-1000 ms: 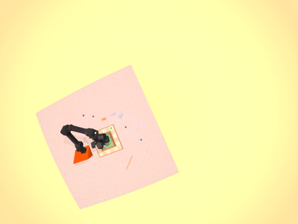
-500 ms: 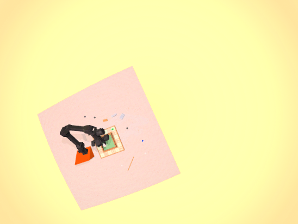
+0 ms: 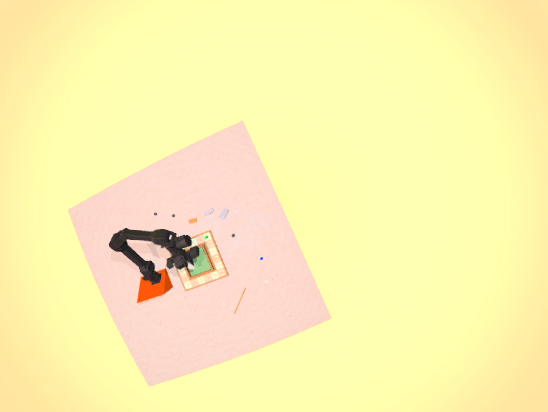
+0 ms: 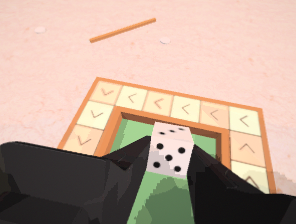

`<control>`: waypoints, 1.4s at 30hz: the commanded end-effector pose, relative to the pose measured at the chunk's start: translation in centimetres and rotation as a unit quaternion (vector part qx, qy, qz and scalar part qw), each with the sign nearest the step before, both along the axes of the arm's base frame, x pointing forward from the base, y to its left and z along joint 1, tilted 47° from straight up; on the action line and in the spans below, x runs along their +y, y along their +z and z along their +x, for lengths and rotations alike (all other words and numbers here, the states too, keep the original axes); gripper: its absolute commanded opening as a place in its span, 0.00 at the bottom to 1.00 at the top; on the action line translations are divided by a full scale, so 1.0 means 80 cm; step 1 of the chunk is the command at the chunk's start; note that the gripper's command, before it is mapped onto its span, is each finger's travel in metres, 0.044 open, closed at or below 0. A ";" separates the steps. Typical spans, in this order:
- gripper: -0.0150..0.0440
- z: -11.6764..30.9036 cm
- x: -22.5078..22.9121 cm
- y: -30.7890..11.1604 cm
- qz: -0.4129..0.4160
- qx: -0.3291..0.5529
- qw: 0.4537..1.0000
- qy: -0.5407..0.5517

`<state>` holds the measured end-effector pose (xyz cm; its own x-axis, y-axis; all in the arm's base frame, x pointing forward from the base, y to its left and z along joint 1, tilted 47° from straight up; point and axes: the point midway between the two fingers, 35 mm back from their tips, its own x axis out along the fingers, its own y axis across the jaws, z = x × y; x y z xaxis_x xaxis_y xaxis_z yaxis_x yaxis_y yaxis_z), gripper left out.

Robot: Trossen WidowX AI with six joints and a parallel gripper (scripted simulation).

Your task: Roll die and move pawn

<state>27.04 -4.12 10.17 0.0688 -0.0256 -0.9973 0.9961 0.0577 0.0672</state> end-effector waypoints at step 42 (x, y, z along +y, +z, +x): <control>0.59 0.093 0.054 0.025 0.274 -0.215 0.709 0.613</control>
